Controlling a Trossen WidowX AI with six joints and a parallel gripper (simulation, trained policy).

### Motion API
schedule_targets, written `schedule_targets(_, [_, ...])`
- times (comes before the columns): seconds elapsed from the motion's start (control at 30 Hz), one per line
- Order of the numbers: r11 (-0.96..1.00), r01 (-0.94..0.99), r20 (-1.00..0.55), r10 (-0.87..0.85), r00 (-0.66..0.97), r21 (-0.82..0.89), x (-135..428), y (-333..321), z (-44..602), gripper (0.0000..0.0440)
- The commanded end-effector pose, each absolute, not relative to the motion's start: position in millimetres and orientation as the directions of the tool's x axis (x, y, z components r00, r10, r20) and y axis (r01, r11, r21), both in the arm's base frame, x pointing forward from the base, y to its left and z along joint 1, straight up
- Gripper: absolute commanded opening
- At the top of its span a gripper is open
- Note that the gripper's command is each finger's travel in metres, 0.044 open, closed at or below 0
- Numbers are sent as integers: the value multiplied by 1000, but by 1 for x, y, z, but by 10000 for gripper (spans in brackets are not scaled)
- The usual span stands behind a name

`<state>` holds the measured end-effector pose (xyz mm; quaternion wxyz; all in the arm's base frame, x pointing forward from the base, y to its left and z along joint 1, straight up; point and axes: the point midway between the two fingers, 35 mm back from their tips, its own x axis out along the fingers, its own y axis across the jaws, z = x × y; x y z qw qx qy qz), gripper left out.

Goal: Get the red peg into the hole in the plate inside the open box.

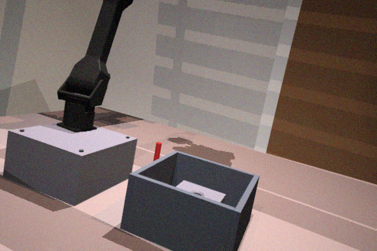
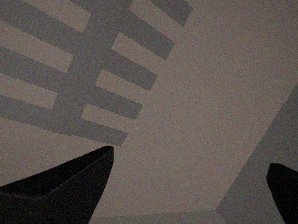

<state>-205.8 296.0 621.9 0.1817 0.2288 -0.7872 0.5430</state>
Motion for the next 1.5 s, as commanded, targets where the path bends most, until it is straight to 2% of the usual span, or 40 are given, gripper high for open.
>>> schedule_targets(0.0, [288, -566, 549, -143, -823, -773, -201, 300, 624, 422])
schedule_targets(0.03, [266, -572, 561, -120, -819, -776, -196, 305, 625, 440])
schedule_targets(0.33, [46, -615, 617, 89, -782, -787, -156, 346, 628, 440])
schedule_targets(0.67, [-160, -708, 638, 332, -695, -688, -102, 386, 626, 440])
schedule_targets(1.07, [-292, -848, 600, 606, -522, -442, -28, 423, 610, 440])
schedule_targets(1.47, [-262, -958, 488, 825, -285, -117, 54, 440, 580, 440])
